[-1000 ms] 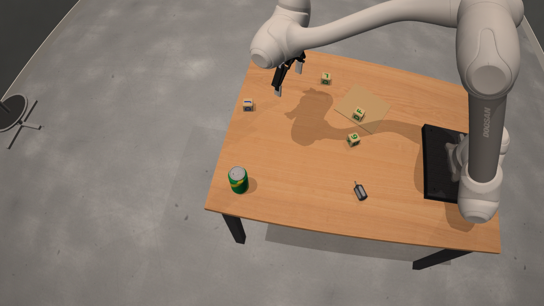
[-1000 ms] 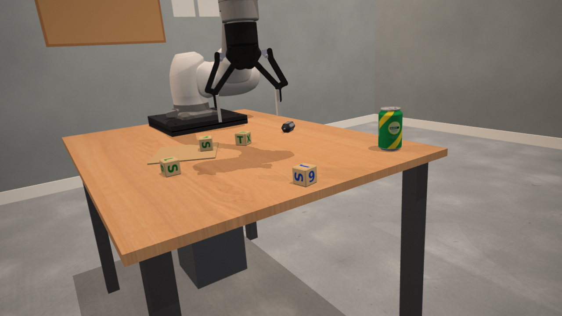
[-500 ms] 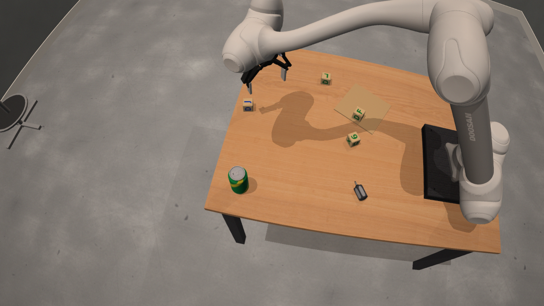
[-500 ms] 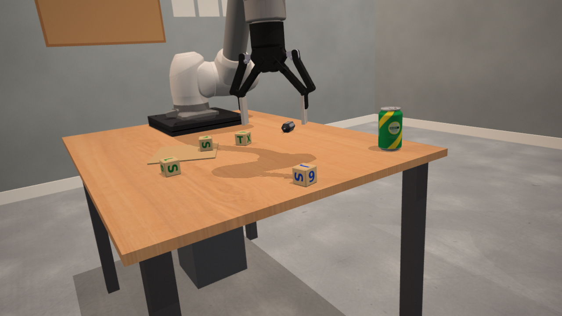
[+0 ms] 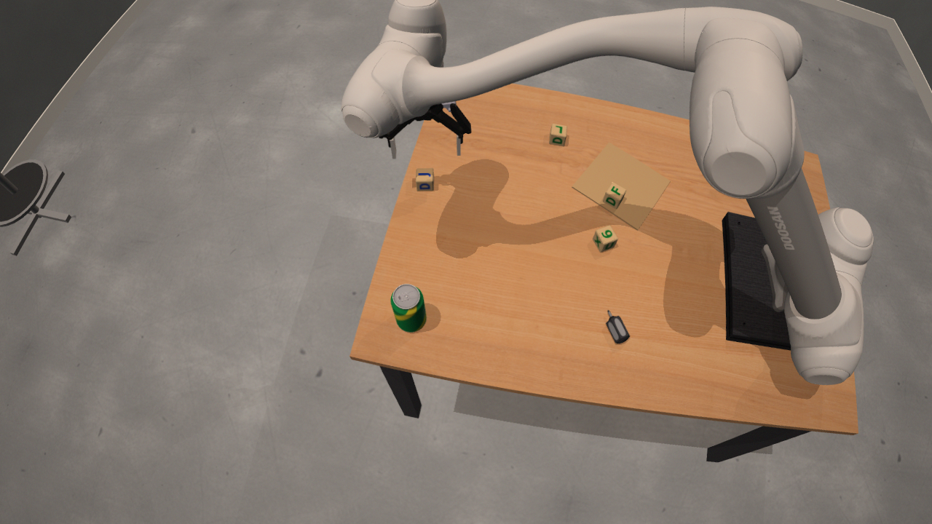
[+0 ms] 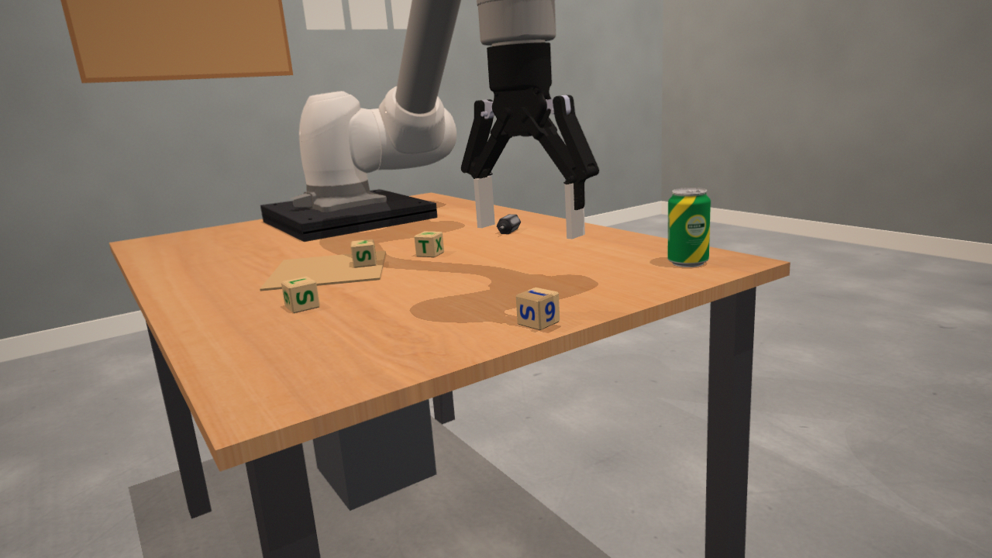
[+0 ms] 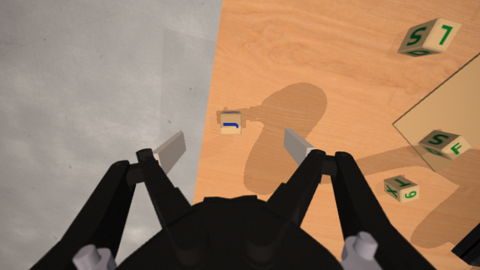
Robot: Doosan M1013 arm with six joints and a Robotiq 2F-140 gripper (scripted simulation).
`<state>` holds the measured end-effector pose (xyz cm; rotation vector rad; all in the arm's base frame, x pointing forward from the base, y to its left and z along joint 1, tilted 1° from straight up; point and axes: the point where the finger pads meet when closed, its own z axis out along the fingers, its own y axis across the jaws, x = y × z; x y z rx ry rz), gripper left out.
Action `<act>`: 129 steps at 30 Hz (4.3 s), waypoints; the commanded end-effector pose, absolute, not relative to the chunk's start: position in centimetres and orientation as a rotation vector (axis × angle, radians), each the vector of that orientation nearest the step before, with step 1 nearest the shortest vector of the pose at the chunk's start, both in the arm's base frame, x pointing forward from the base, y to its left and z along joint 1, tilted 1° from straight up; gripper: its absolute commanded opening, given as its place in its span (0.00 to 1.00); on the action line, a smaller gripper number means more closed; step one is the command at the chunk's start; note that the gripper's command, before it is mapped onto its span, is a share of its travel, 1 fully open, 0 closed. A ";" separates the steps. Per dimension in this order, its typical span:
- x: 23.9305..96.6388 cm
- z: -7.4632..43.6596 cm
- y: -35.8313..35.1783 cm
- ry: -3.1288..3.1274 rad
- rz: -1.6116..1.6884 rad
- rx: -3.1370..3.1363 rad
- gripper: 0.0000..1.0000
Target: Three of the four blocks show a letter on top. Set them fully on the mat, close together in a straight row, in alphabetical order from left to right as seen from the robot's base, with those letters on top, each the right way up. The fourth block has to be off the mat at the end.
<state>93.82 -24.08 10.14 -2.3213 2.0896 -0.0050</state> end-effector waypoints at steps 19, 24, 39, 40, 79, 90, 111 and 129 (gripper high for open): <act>94.5 10.2 -23.9 2.139 -0.004 -2.278 0.53; 94.5 10.2 -23.9 2.139 -0.004 -2.278 0.53; 94.5 10.2 -23.9 2.139 -0.004 -2.278 0.53; 94.5 10.2 -23.9 2.139 -0.004 -2.278 0.53; 94.7 6.5 -23.9 2.140 -0.004 -2.277 0.53; 94.7 5.5 -23.9 2.140 -0.004 -2.277 0.53; 94.8 5.0 -23.9 2.140 -0.004 -2.277 0.53; 94.8 5.0 -23.9 2.140 -0.004 -2.277 0.53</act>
